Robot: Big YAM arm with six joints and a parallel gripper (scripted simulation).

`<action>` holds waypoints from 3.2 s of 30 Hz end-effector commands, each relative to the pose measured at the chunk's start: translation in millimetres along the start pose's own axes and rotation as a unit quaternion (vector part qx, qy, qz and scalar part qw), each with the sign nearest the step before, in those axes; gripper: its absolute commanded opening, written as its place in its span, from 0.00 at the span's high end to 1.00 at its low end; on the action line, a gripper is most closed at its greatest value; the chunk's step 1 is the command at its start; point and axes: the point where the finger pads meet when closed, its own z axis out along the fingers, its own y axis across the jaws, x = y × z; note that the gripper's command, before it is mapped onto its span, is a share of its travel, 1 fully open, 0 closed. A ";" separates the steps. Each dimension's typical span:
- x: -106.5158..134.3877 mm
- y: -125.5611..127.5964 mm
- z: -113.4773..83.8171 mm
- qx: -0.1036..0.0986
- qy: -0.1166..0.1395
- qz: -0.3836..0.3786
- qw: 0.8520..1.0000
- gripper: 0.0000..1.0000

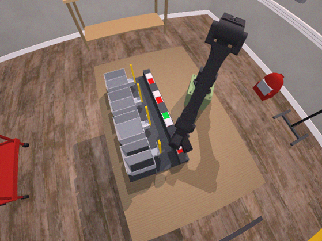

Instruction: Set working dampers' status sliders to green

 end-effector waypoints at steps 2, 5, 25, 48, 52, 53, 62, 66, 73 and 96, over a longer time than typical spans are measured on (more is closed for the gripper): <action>-22.1 -12.8 -4.4 0.008 -0.010 -0.001 1.000 1.00; -23.9 -13.0 -4.8 0.008 -0.010 -0.001 1.000 1.00; -30.7 -12.7 -5.2 0.008 -0.010 -0.001 1.000 1.00; -34.1 -13.3 -5.8 0.009 -0.011 -0.002 1.000 1.00; -34.1 -13.0 -5.6 0.009 -0.011 -0.002 1.000 1.00; -34.1 -13.0 -5.5 0.009 -0.011 -0.002 1.000 1.00; -34.2 -12.9 -5.5 0.009 -0.011 -0.002 1.000 1.00; -34.2 -12.9 -5.5 0.009 -0.011 -0.002 1.000 1.00; -34.2 -12.9 -5.5 0.009 -0.011 -0.002 1.000 1.00; -34.2 -12.9 -5.5 0.009 -0.011 -0.002 1.000 1.00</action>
